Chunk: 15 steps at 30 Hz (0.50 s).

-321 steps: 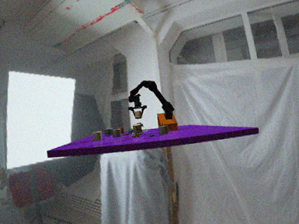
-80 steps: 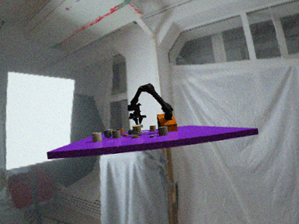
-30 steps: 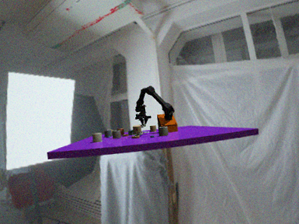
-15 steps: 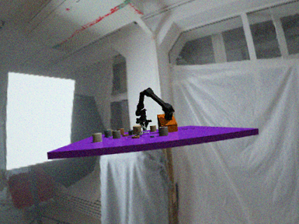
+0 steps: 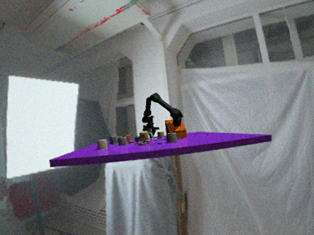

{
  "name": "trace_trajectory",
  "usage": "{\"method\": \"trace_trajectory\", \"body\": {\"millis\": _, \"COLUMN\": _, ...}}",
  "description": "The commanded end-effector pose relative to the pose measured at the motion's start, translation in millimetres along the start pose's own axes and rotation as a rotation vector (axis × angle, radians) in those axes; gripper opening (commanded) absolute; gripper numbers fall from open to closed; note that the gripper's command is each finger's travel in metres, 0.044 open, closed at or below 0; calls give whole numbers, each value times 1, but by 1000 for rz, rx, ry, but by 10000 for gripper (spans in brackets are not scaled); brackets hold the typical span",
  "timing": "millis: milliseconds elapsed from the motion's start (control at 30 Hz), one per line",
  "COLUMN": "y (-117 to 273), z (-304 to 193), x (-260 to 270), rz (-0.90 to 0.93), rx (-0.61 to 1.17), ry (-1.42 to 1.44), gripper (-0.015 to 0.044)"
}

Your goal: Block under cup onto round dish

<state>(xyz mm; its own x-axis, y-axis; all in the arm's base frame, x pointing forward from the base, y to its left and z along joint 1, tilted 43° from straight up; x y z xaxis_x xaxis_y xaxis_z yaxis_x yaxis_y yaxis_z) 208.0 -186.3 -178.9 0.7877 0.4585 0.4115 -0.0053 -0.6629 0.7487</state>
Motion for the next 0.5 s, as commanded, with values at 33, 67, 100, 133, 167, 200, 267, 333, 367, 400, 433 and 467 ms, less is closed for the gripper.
{"method": "trace_trajectory", "body": {"millis": 33, "y": 0, "z": 0, "x": 0, "rz": 0, "rx": 0, "ry": 0, "gripper": 53}}
{"method": "trace_trajectory", "body": {"millis": 67, "y": 0, "z": 0, "x": 0, "rz": 0, "rx": 0, "ry": 0, "gripper": 79}}
{"method": "trace_trajectory", "body": {"millis": 100, "y": 0, "z": 0, "x": 0, "rz": 0, "rx": 0, "ry": 0, "gripper": 105}}
{"method": "trace_trajectory", "body": {"millis": 133, "y": 0, "z": 0, "x": 0, "rz": 0, "rx": 0, "ry": 0, "gripper": 131}}
{"method": "trace_trajectory", "body": {"millis": 167, "y": 0, "z": 0, "x": 0, "rz": 0, "rx": 0, "ry": 0, "gripper": 157}}
{"method": "trace_trajectory", "body": {"millis": 200, "y": 0, "z": 0, "x": 0, "rz": 0, "rx": 0, "ry": 0, "gripper": 184}}
{"method": "trace_trajectory", "body": {"millis": 267, "y": 0, "z": 0, "x": 0, "rz": 0, "rx": 0, "ry": 0, "gripper": 236}}
{"method": "trace_trajectory", "body": {"millis": 333, "y": 0, "z": 0, "x": 0, "rz": 0, "rx": 0, "ry": 0, "gripper": 289}}
{"method": "trace_trajectory", "body": {"millis": 367, "y": 0, "z": 0, "x": 0, "rz": 0, "rx": 0, "ry": 0, "gripper": 315}}
{"method": "trace_trajectory", "body": {"millis": 400, "y": 0, "z": 0, "x": 0, "rz": 0, "rx": 0, "ry": 0, "gripper": 341}}
{"method": "trace_trajectory", "body": {"millis": 433, "y": 0, "z": 0, "x": 0, "rz": 0, "rx": 0, "ry": 0, "gripper": 368}}
{"method": "trace_trajectory", "body": {"millis": 467, "y": 0, "z": 0, "x": 0, "rz": 0, "rx": 0, "ry": 0, "gripper": 394}}
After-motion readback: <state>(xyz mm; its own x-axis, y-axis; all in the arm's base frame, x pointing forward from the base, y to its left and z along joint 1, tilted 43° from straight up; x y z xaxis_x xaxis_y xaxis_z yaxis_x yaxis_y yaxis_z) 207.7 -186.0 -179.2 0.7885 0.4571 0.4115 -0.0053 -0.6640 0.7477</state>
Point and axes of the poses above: the point midway between the two fingers, 35 mm back from their tips, its own y axis back along the fingers, its own x axis across the jaws, z = x × y, the point moved 7 cm from there along y, back along the fingers, and after that the axes turned 5 degrees about y, right-handed, at the moved point
